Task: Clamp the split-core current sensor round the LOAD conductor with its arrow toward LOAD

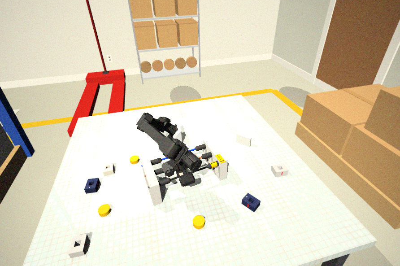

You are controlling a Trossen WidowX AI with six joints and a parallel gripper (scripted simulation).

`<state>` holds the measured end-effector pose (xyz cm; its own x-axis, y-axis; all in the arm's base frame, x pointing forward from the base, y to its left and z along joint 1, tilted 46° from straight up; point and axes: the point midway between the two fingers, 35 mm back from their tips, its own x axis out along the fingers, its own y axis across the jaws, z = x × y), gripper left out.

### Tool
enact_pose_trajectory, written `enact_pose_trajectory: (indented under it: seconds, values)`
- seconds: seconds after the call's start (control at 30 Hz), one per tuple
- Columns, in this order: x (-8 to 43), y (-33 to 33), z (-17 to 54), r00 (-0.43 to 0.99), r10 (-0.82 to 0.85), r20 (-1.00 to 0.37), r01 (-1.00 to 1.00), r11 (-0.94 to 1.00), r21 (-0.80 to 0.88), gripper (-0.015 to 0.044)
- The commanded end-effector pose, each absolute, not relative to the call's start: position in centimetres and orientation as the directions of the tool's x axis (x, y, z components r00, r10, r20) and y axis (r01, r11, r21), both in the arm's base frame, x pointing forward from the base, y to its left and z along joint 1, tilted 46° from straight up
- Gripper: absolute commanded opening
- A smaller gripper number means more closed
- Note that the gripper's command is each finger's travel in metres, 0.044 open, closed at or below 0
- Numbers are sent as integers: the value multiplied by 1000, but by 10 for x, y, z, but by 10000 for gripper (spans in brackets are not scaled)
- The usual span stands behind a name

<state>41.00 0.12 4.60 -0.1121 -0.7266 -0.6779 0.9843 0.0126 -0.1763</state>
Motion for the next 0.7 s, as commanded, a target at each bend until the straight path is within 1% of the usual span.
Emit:
enact_pose_trajectory:
  seconds: [0.0,0.27,0.67]
  values:
    - [409,4,47,-111,-729,-676,983,17,-181,206]
    - [409,4,47,-111,-729,-676,983,17,-181,0]
    - [409,4,47,-111,-729,-676,983,17,-181,0]
